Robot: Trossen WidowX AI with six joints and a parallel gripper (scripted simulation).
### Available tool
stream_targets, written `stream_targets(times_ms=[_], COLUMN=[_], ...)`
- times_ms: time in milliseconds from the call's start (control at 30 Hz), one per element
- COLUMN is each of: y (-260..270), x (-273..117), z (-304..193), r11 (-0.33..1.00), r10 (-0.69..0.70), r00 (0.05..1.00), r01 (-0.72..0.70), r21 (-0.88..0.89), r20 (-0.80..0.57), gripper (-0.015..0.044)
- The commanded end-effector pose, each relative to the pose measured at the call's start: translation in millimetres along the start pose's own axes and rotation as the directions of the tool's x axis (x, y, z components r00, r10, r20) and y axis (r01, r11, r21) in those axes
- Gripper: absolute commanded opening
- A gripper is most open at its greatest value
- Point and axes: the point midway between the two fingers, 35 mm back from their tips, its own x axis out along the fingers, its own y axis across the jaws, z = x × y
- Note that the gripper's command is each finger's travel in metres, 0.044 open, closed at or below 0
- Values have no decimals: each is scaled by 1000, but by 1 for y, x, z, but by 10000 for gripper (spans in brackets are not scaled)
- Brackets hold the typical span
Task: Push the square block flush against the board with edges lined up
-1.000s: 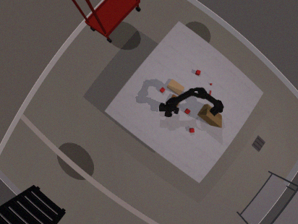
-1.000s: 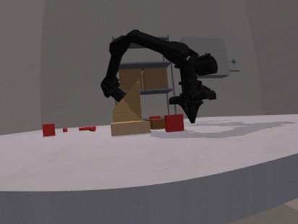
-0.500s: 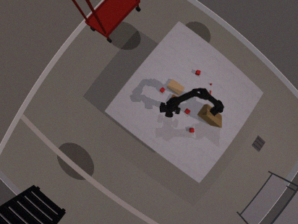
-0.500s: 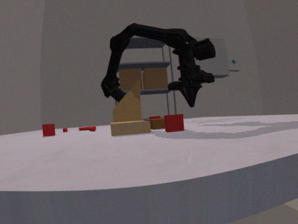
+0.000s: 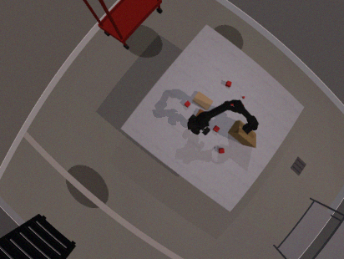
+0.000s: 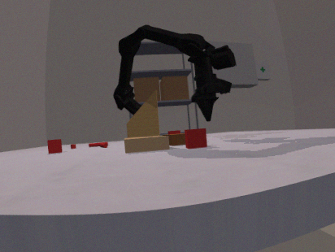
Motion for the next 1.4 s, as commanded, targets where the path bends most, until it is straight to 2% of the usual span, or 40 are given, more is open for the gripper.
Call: stream_targets(times_ms=[0,367,767,1200,1367], y=[6,22,42,66,67], x=[-2,-2,-1,2,2], z=[-7,-25,-45,-68,-69], r11=[991,876,614,226,204], r10=[1,2,3,5,5], r00=[1000,1000,1000,1000,1000], r01=[-1,-3,-3,-2,-2], r21=[130,482,789,974,979], r20=[3,2,2,1,1], gripper=[0,0,0,0,0])
